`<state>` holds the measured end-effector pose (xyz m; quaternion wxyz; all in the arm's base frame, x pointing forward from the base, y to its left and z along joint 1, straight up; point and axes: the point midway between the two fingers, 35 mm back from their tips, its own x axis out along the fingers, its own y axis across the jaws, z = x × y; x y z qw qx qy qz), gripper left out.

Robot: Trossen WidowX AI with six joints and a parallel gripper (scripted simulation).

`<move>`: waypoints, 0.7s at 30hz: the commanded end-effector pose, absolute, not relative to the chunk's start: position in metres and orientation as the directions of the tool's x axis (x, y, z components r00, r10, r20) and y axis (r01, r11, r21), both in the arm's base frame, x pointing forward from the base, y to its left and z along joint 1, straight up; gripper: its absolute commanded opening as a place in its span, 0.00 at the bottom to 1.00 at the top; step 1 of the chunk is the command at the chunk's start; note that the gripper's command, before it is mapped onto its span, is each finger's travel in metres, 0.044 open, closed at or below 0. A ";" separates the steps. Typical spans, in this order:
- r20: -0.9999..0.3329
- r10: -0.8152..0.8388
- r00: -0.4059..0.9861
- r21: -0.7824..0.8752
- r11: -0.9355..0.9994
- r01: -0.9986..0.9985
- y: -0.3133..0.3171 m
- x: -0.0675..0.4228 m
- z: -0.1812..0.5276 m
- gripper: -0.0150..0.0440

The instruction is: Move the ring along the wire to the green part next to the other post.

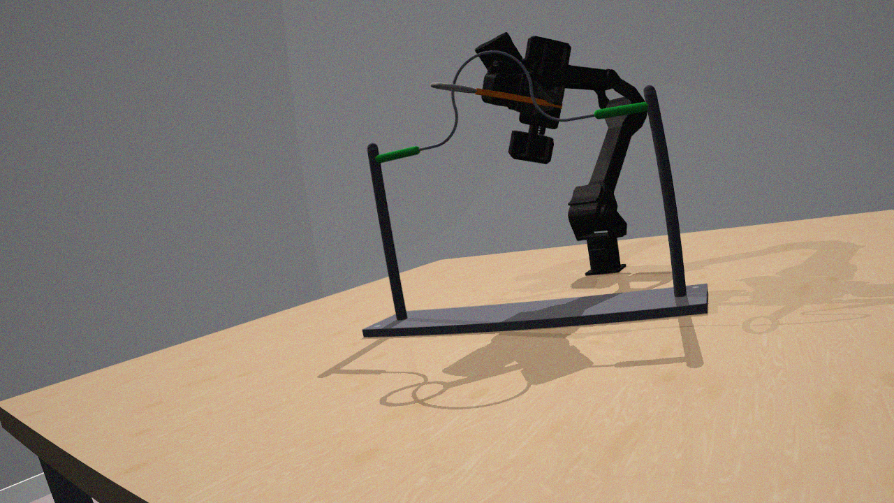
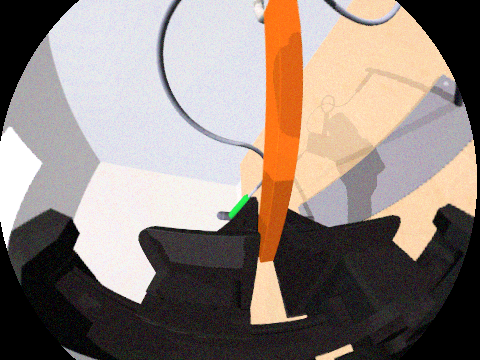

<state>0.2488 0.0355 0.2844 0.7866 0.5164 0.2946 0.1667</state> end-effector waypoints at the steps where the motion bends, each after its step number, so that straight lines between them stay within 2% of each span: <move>1: -0.338 0.539 0.771 0.870 0.491 0.039 0.034 0.251 0.280 0.00; 21: -0.482 0.384 0.788 0.646 0.763 0.023 0.022 0.252 0.263 0.00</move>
